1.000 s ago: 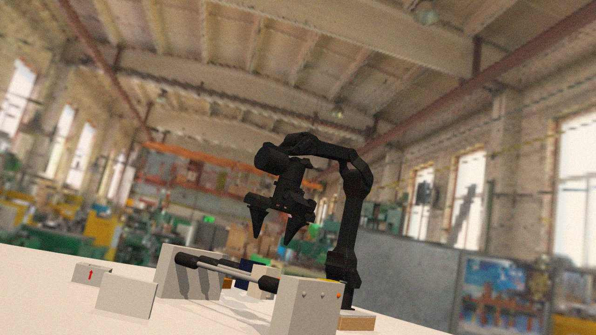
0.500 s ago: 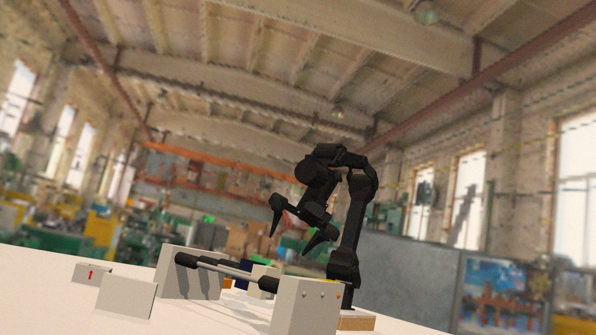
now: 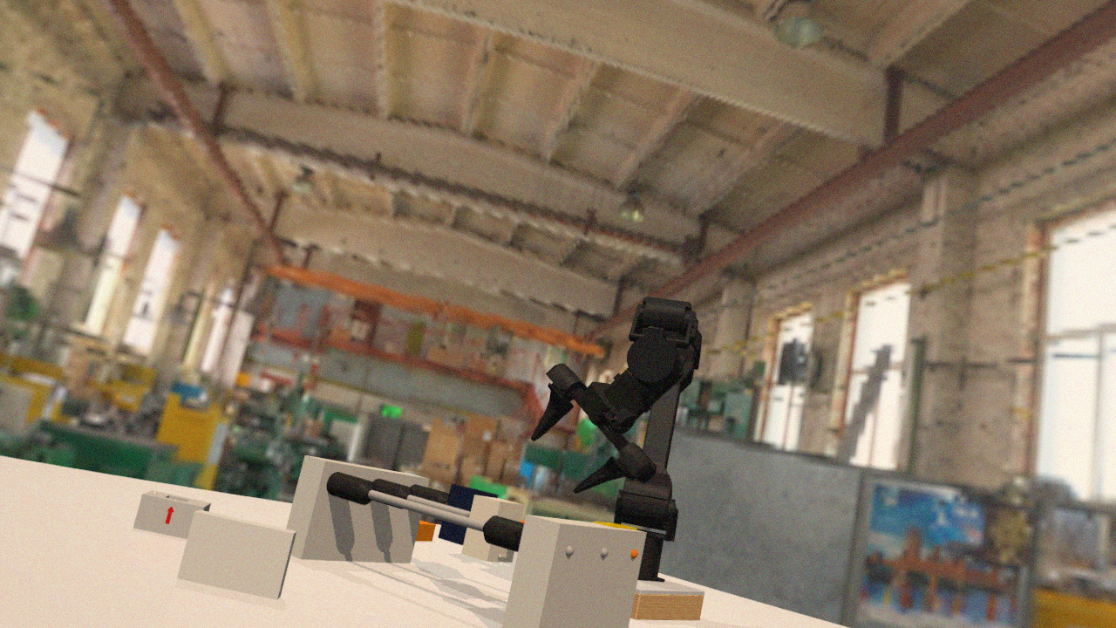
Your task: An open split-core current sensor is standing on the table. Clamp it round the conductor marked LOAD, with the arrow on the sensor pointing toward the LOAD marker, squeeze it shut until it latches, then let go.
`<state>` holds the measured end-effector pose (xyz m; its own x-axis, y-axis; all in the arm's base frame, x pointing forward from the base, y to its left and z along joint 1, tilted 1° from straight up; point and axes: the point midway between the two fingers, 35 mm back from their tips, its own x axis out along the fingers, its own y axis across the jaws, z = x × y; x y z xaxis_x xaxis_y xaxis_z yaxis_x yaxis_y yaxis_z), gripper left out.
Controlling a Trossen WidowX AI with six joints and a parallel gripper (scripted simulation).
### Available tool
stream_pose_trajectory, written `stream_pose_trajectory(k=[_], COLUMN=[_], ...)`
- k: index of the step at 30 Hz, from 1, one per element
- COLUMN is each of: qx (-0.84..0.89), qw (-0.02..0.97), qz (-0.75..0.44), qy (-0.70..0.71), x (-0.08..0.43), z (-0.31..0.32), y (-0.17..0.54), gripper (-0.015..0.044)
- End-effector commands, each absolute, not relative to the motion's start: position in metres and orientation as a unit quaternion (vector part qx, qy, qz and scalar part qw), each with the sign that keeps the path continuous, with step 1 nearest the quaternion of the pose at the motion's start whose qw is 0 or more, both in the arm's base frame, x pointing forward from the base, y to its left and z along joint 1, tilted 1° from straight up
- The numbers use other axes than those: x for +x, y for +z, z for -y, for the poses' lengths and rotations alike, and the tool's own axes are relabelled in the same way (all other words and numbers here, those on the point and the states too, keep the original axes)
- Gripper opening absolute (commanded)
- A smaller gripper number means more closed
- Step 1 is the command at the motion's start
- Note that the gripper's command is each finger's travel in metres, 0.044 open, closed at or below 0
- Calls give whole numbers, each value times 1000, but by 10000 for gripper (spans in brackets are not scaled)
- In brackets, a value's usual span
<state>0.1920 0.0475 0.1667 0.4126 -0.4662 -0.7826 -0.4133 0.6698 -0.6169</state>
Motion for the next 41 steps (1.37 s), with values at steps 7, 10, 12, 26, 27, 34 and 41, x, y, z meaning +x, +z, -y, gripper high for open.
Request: stream_pose_trajectory(k=[7,10,12,26,27,34,41], qx=[-92,-27,4,-103,-103,-103,-157], qw=[935,949,952,926,926,926,907], qz=[-292,-257,-244,-314,-314,-314,-350], qy=[-180,-182,-185,-180,-180,-180,-174], x=[165,163,162,168,168,168,169], z=[-51,-52,-53,-54,-54,-54,-51], y=[154,153,153,160,160,160,158], gripper=[440,440,440,440,440,440,440])
